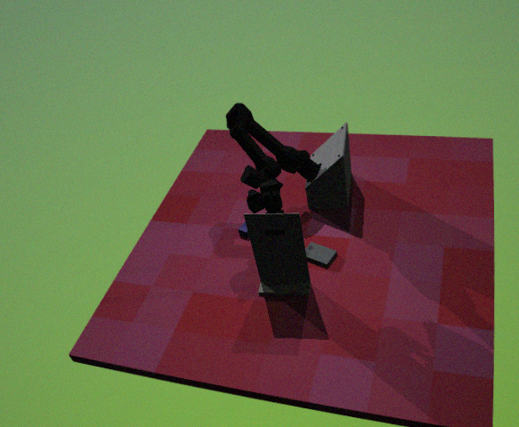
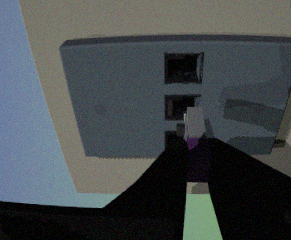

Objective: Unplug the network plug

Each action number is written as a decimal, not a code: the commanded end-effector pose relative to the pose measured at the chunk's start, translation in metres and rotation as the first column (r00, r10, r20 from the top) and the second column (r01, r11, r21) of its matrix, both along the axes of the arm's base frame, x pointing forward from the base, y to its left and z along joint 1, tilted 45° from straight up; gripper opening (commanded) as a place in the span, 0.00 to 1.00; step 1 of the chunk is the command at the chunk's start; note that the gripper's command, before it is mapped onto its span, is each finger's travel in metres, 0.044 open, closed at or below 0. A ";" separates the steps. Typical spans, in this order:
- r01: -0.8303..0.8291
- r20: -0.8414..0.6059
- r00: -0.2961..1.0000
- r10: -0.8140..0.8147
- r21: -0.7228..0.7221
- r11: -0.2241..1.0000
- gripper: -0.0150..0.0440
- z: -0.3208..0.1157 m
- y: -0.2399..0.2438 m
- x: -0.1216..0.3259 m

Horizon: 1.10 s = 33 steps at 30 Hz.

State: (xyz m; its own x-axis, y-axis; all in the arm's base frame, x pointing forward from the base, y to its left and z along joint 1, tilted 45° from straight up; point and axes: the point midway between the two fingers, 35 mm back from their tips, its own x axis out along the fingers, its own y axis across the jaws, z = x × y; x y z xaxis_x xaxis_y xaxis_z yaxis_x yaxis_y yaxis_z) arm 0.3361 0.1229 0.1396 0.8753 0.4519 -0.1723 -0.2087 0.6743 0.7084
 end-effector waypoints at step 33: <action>-0.003 -0.006 1.000 0.003 0.000 1.000 0.25 0.001 -0.006 -0.015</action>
State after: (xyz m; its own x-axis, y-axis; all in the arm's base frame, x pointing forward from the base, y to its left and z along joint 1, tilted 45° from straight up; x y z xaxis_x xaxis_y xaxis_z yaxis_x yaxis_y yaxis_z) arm 0.3234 0.1171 0.1410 0.8751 0.4517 -0.1739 -0.2065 0.6734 0.7099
